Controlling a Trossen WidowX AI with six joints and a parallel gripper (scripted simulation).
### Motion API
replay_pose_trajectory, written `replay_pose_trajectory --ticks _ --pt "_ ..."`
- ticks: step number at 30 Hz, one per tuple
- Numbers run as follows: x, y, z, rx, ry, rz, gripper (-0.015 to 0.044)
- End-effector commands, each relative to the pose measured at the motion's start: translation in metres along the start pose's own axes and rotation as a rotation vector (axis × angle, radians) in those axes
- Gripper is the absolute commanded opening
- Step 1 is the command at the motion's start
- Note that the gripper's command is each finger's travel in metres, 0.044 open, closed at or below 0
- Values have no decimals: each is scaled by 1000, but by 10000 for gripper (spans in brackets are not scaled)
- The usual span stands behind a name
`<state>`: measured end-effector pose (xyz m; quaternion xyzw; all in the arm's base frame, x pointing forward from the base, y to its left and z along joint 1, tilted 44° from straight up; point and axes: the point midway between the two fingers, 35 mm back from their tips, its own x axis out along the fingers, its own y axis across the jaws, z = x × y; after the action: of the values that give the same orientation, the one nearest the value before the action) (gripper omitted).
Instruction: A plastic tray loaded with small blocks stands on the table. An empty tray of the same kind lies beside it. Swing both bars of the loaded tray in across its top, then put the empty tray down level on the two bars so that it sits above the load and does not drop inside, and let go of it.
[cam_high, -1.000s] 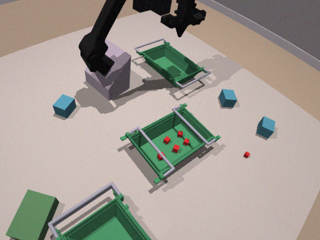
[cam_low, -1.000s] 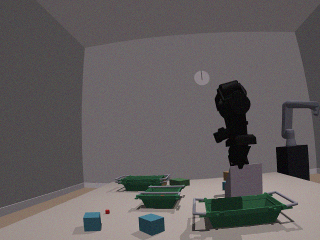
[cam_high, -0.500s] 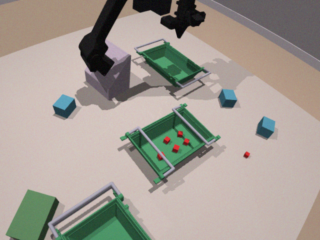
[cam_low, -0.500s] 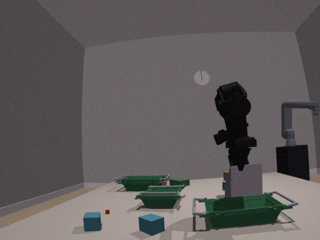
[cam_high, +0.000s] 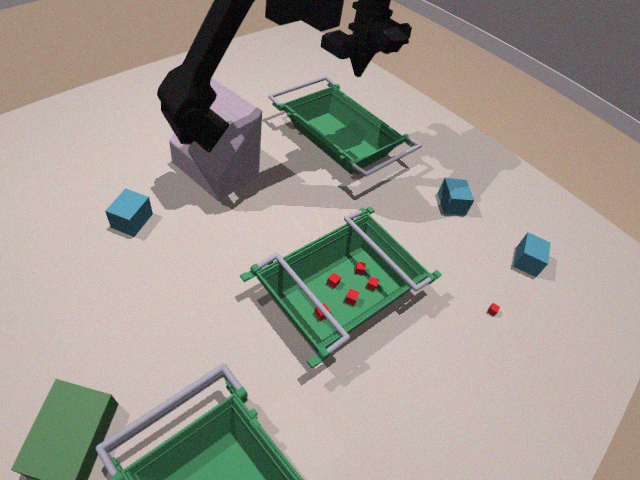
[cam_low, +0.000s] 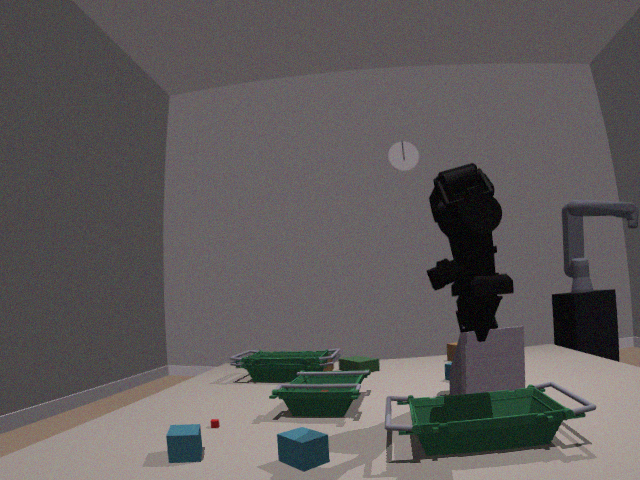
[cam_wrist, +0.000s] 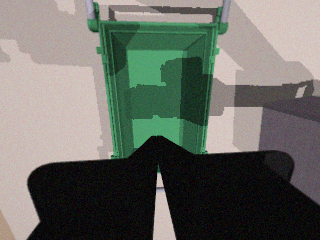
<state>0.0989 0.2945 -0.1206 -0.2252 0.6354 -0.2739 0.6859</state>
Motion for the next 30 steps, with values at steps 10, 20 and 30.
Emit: replay_pose_trajectory --ticks 10,20,30 --pt "1 0 0 -1 0 -1 0" --pt "-17 1 0 -4 -2 4 263" --pt "-17 -13 3 -9 -3 -4 440"
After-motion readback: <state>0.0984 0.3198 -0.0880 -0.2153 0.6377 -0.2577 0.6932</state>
